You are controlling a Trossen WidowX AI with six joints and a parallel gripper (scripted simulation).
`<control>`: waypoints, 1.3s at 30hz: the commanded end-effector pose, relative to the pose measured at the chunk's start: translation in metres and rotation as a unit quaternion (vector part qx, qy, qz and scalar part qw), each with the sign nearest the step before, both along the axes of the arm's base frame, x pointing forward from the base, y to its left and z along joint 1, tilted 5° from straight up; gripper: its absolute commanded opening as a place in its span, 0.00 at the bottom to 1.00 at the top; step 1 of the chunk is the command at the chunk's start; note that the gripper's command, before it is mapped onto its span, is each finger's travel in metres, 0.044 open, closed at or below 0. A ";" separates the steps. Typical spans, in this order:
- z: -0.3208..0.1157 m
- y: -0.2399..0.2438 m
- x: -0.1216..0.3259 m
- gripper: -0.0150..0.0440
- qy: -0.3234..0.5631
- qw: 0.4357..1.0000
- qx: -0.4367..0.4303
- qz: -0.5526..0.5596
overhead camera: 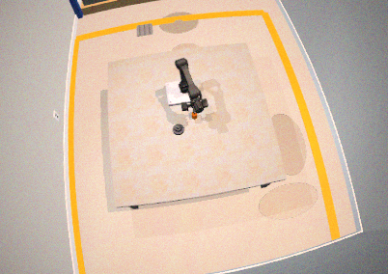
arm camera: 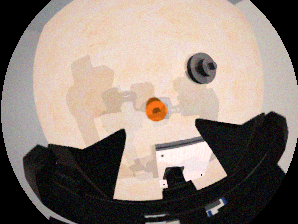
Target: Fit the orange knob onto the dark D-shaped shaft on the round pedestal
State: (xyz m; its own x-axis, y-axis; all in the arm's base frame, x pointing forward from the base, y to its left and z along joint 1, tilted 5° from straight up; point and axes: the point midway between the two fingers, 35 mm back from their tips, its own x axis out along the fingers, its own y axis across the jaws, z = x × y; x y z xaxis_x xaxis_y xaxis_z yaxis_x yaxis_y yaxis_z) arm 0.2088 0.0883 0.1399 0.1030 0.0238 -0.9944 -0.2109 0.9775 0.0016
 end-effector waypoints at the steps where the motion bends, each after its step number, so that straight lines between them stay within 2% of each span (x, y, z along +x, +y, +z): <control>1: 0.000 -0.001 0.001 1.00 -0.001 0.998 0.004 -0.056; 7: -0.002 -0.001 0.001 1.00 -0.001 0.998 0.004 -0.056; 11: -0.031 0.000 0.004 1.00 -0.001 0.998 0.003 -0.056; 18: -0.047 0.000 0.006 1.00 -0.001 0.998 0.003 -0.056; 39: -0.076 0.002 0.011 1.00 -0.001 0.998 0.003 -0.056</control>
State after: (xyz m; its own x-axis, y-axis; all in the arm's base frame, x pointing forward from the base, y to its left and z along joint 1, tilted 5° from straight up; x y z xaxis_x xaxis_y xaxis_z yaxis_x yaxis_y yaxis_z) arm 0.2192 0.0908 0.0697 0.1064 0.0231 -0.9941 -0.1004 0.9949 0.0124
